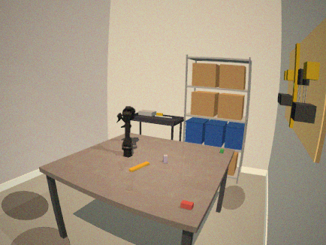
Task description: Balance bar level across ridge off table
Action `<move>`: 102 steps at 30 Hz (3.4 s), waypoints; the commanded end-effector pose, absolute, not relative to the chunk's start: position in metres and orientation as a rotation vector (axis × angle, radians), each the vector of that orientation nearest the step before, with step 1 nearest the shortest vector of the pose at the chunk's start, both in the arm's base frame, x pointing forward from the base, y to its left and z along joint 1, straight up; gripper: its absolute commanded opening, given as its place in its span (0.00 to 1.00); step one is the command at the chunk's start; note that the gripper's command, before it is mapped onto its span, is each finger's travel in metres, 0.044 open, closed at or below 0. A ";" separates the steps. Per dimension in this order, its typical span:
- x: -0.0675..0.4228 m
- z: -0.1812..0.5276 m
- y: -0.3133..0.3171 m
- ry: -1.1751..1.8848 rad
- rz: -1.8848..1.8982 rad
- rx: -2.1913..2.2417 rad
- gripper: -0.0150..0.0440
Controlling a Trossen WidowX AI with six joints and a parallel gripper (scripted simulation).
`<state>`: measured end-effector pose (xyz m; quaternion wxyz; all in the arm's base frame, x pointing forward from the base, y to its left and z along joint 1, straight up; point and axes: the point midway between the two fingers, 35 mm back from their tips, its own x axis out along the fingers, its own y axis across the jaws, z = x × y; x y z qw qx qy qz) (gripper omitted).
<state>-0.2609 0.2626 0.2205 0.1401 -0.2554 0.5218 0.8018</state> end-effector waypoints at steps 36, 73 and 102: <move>-0.073 0.209 0.345 1.076 2.084 -0.531 0.79; 0.126 0.183 0.315 0.898 1.656 -0.541 0.79; 0.250 0.161 0.214 0.834 1.351 -0.718 0.79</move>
